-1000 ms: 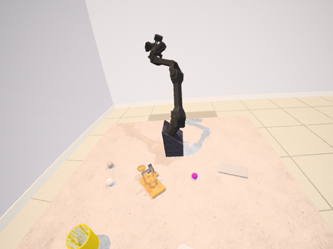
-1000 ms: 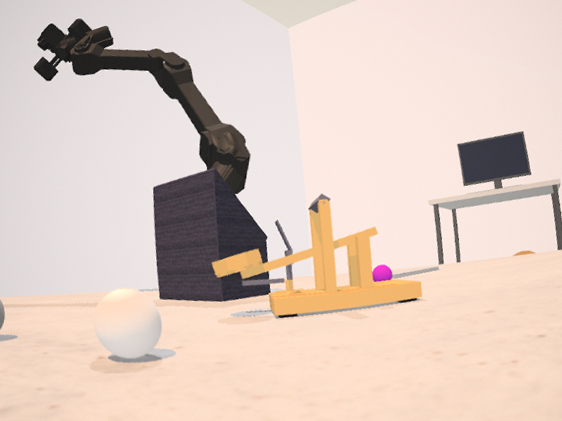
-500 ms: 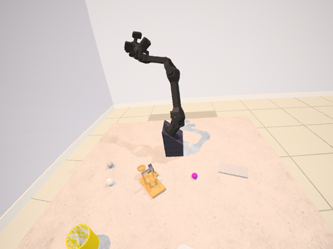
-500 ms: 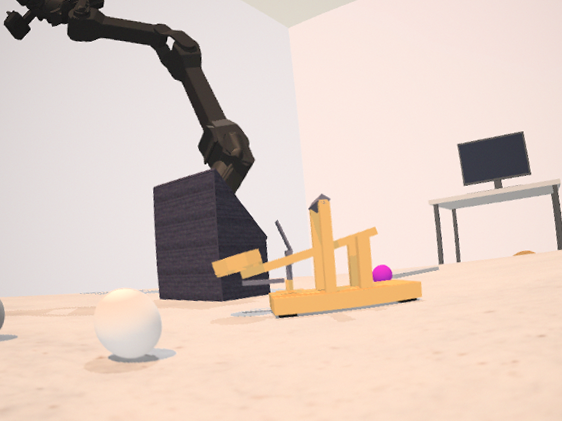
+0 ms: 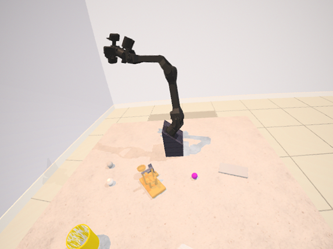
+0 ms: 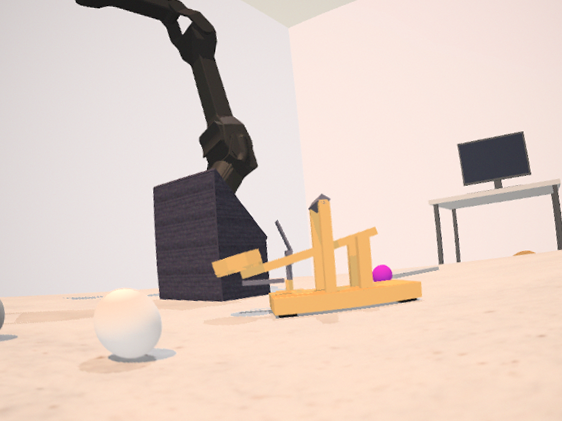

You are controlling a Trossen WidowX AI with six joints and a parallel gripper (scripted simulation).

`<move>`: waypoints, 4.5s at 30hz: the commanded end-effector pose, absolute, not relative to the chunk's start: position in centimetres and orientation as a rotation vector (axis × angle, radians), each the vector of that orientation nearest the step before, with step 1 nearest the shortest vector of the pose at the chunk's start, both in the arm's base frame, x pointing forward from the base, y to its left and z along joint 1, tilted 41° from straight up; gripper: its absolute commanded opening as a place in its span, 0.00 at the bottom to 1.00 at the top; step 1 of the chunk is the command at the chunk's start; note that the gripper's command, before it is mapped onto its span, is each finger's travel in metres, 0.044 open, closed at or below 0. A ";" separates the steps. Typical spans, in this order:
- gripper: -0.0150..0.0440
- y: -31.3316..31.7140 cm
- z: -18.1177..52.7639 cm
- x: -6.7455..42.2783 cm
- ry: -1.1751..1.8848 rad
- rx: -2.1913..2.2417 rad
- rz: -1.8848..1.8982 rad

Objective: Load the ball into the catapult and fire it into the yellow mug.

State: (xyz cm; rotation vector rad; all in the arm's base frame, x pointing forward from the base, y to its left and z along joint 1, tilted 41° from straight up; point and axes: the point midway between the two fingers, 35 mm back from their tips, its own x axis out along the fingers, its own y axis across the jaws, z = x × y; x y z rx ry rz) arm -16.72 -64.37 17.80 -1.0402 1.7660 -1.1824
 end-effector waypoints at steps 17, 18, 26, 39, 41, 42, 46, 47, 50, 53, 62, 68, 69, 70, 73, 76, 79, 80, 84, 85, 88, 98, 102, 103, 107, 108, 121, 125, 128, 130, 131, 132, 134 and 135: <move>1.00 -60.3 6.4 8.9 1.401 -0.952 -0.541; 1.00 -59.7 5.9 10.0 1.385 -0.945 -0.510; 1.00 -55.1 3.0 16.4 1.297 -0.829 -0.361; 1.00 -43.2 -1.9 27.1 1.175 -0.692 0.058; 1.00 -41.0 -2.6 28.3 1.160 -0.666 0.125; 1.00 -39.9 -2.8 28.9 1.153 -0.653 0.158; 1.00 -35.1 -3.8 31.0 1.127 -0.596 0.292; 1.00 -33.9 -4.0 31.4 1.122 -0.581 0.325; 1.00 -30.2 -4.5 32.5 1.108 -0.534 0.423; 1.00 -26.4 -4.9 33.2 1.099 -0.484 0.521; 1.00 -15.1 -5.1 33.5 1.102 -0.318 0.809; 1.00 -8.3 -4.7 31.7 1.134 -0.198 0.986; 1.00 -7.3 -4.6 31.3 1.141 -0.177 1.015; 1.00 -6.2 -4.5 30.9 1.149 -0.157 1.042; 1.00 -3.5 -4.1 29.8 1.174 -0.098 1.117; 1.00 -2.9 -4.0 29.6 1.180 -0.085 1.134; 1.00 -2.9 -4.0 29.6 1.180 -0.085 1.134; 1.00 -2.9 -4.0 29.6 1.180 -0.085 1.134; 1.00 -0.5 -6.8 29.4 1.179 -0.084 1.134; 1.00 0.0 -7.3 29.3 1.179 -0.083 1.134; 1.00 0.2 -7.5 29.3 1.179 -0.083 1.135; 1.00 0.8 -8.3 29.3 1.179 -0.083 1.134; 1.00 1.3 -8.8 29.3 1.179 -0.083 1.134; 1.00 1.4 -9.0 29.3 1.179 -0.083 1.134; 1.00 1.8 -9.5 29.3 1.179 -0.083 1.134; 1.00 1.9 -9.6 29.3 1.179 -0.083 1.134; 1.00 3.3 -11.1 29.1 1.178 -0.082 1.136; 1.00 3.7 -11.5 29.0 1.178 -0.081 1.136; 1.00 3.7 -11.5 29.0 1.178 -0.081 1.136; 1.00 3.7 -11.5 29.0 1.178 -0.081 1.136; 0.96 3.5 -11.4 29.3 1.173 -0.092 1.134; 0.91 3.5 -11.4 29.3 1.173 -0.092 1.134; 0.82 3.5 -11.4 29.3 1.173 -0.092 1.134; 0.78 3.5 -11.4 29.3 1.173 -0.092 1.134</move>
